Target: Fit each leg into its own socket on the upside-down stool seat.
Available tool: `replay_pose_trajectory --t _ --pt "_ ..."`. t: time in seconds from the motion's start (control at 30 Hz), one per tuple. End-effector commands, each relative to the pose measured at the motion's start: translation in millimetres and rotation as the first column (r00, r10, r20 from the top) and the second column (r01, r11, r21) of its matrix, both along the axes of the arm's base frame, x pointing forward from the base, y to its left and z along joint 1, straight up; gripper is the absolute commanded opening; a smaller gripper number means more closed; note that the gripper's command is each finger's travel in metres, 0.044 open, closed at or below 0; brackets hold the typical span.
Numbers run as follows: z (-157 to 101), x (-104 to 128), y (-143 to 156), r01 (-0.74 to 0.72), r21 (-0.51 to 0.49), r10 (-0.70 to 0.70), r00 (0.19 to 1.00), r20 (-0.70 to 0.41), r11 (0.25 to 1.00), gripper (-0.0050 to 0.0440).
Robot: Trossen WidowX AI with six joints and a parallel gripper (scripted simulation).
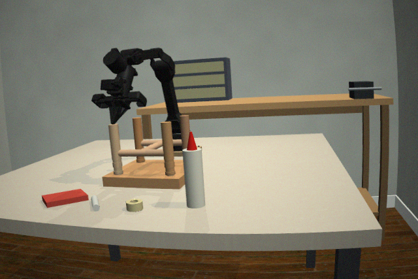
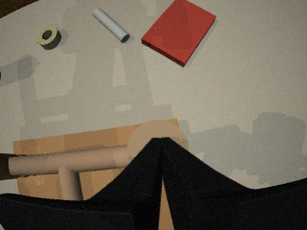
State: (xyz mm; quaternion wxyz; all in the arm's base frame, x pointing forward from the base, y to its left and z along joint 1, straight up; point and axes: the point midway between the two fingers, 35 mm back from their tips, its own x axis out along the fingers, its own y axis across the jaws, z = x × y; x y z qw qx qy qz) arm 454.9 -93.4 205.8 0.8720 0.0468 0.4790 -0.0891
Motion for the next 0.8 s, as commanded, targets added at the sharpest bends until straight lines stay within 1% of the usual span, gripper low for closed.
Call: replay_pose_trajectory --t 0.0,0.77 --pt "-16.9 -3.4 1.2 0.000 0.012 0.000 0.999 -0.040 1.000 0.0000" --pt "-19.7 -3.4 1.2 0.000 0.012 0.000 0.999 -0.040 1.000 0.0000"
